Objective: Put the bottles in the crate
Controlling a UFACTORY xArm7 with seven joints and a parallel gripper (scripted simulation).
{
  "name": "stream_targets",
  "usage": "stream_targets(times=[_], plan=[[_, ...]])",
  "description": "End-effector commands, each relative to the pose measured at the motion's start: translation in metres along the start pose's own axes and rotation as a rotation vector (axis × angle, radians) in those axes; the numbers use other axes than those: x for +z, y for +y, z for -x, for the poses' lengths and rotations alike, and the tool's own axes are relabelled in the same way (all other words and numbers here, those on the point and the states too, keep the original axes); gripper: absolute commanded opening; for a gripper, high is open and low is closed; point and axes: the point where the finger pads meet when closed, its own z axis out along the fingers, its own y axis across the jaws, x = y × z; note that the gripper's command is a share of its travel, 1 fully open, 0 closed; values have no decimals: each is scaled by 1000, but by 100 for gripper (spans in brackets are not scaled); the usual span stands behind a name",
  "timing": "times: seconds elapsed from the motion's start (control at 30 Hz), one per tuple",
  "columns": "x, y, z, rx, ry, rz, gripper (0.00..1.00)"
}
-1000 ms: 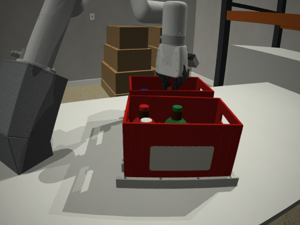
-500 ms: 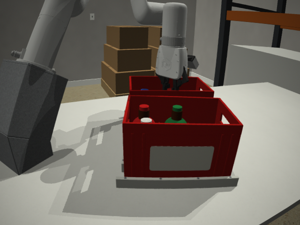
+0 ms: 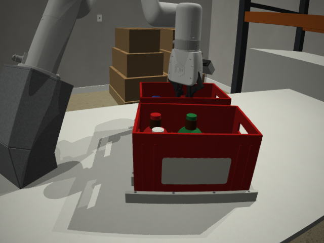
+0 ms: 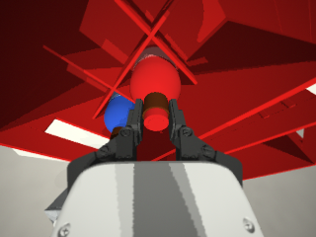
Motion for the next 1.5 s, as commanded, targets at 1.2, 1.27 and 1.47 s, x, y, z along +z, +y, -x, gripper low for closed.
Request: stream_targets(times=[1.2,1.27,1.47], plan=[[2,1,-1,0,2,3,65],[2,1,-1,0,2,3,65],[2,1,-1,0,2,3,65]])
